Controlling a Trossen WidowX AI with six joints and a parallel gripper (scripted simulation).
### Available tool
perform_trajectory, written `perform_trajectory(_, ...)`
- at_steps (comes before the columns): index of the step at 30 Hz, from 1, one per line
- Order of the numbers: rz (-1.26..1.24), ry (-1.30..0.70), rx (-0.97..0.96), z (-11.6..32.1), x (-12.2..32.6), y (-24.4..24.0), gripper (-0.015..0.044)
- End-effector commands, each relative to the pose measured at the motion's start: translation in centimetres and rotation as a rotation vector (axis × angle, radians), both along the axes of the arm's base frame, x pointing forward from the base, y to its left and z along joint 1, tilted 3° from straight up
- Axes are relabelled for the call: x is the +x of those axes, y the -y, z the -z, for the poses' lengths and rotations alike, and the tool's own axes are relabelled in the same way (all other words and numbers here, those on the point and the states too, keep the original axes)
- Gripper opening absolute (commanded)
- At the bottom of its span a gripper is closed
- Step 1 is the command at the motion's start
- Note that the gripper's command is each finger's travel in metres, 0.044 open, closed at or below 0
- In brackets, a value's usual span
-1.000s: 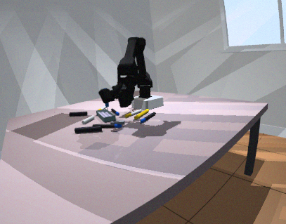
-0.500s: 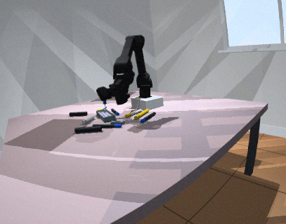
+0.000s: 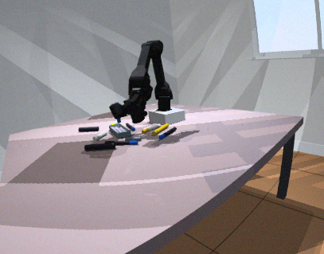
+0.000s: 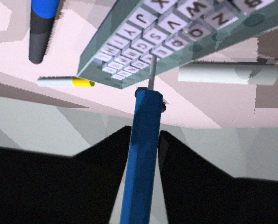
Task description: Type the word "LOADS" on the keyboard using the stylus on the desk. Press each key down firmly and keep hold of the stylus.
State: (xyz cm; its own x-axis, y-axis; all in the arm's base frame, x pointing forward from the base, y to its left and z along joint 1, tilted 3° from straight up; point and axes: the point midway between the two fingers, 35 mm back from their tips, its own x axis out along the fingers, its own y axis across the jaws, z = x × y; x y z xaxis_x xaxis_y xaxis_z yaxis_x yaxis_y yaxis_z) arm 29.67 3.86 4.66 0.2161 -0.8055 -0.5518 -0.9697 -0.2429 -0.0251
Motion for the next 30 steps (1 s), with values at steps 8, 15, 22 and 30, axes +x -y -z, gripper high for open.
perform_trajectory(8, -0.004, -0.001, -0.005, 0.3, 0.1, 0.0, 0.0081)
perform_trajectory(15, -0.004, -0.001, -0.005, 0.9, 0.1, 0.0, 0.0081)
perform_trajectory(22, -0.004, -0.001, -0.005, 1.3, 0.1, 0.0, 0.0081)
perform_trajectory(30, -0.004, -0.001, -0.005, 1.7, 0.1, 0.0, 0.0081)
